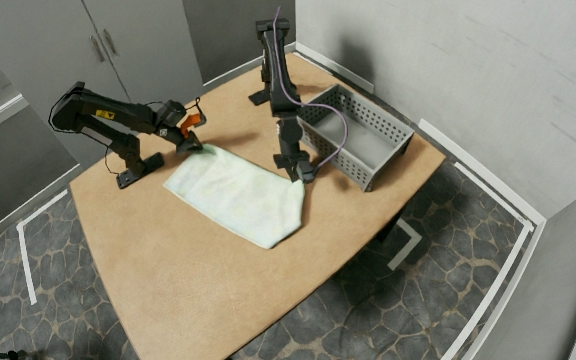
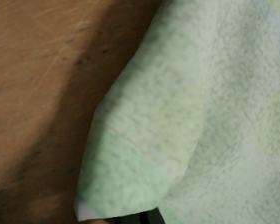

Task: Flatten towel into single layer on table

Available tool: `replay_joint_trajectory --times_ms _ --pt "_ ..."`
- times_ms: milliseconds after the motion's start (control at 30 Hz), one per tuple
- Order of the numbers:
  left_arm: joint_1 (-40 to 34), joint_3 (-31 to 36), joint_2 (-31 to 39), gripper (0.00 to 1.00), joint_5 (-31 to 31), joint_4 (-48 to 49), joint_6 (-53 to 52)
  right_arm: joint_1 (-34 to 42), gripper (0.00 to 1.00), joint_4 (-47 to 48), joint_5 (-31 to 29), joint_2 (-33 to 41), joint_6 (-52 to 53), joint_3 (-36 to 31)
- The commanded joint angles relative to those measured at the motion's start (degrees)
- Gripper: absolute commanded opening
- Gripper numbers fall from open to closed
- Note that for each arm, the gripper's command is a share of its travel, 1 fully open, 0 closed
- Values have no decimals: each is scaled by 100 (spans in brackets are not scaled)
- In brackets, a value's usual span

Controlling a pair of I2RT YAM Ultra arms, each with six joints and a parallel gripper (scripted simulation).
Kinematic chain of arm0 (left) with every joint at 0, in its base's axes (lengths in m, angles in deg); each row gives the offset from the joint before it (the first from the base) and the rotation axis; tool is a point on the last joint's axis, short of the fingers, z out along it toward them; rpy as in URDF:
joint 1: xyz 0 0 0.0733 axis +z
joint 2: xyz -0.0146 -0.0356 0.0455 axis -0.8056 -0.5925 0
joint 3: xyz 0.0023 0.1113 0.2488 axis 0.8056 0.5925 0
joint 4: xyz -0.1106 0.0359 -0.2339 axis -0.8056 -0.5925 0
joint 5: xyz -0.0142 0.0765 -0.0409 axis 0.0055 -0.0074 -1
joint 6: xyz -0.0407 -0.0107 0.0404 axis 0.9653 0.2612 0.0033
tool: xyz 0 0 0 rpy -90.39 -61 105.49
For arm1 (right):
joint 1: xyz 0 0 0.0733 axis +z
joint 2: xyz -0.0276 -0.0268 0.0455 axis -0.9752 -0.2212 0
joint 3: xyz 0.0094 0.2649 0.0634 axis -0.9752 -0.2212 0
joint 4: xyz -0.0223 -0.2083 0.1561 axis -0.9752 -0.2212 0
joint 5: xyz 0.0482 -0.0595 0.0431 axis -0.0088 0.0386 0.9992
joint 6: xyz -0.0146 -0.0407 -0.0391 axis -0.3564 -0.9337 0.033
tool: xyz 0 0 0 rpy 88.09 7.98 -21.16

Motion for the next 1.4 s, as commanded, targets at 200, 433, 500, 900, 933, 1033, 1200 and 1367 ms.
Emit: replay_joint_trajectory --times_ms 200,433,500,900,933,1033,1200,1367 --pt "43 240 265 12 26 -141 -9 156 12 55 18 -298 18 278" --pt "41 -142 482 64 25 -485 -8 147 64 -466 21 157 15 559" --pt "41 -142 482 64 25 -485 -8 147 64 -466 21 157 15 559" --pt "-52 -911 688 64 24 -1640 -11 -21 64 -2056 1 799 36 1530" --pt "-52 -927 679 64 24 -1656 -11 -22 64 -2088 2 805 35 1548" --pt "-152 -1287 520 64 24 -1823 -14 -198 64 -2368 -36 1054 83 1580" --pt "-282 -1874 246 64 8 -2132 -12 -530 64 -2864 -69 1444 50 1668" --pt "-527 -3093 -320 64 2 -2704 -13 -1290 64 -4074 -53 1537 84 2314"
